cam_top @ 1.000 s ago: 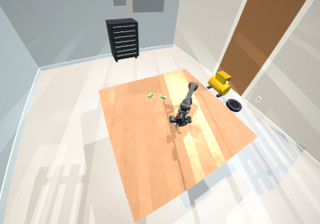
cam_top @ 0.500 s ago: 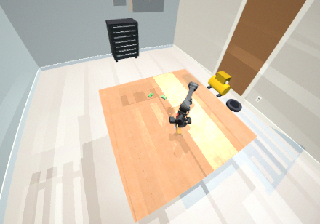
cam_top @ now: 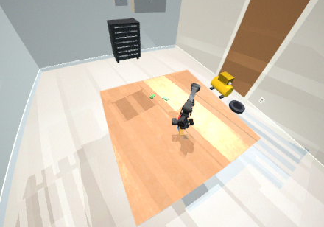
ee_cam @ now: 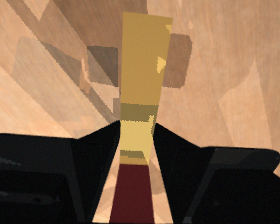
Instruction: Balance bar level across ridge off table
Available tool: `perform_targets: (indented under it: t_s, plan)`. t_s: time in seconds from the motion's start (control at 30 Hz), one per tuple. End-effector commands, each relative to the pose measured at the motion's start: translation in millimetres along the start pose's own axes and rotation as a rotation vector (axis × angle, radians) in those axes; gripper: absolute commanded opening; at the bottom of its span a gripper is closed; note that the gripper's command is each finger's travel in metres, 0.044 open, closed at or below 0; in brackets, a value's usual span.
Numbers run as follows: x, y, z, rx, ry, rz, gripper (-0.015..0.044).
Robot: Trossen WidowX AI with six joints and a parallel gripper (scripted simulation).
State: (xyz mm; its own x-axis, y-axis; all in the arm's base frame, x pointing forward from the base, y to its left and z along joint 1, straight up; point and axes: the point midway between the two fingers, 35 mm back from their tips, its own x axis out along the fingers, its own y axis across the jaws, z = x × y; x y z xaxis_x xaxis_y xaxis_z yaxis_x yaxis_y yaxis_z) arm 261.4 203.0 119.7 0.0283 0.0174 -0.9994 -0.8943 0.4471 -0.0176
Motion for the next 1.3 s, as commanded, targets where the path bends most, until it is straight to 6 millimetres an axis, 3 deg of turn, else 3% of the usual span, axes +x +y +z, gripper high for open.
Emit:
perform_targets:
  t_s: [0.0,1.27]
  plan:
    - [0.5,0.7,0.1,0.003,-0.001,0.003,0.0]
    - [3.7,0.7,-0.1,0.003,-0.001,0.003,0.0]
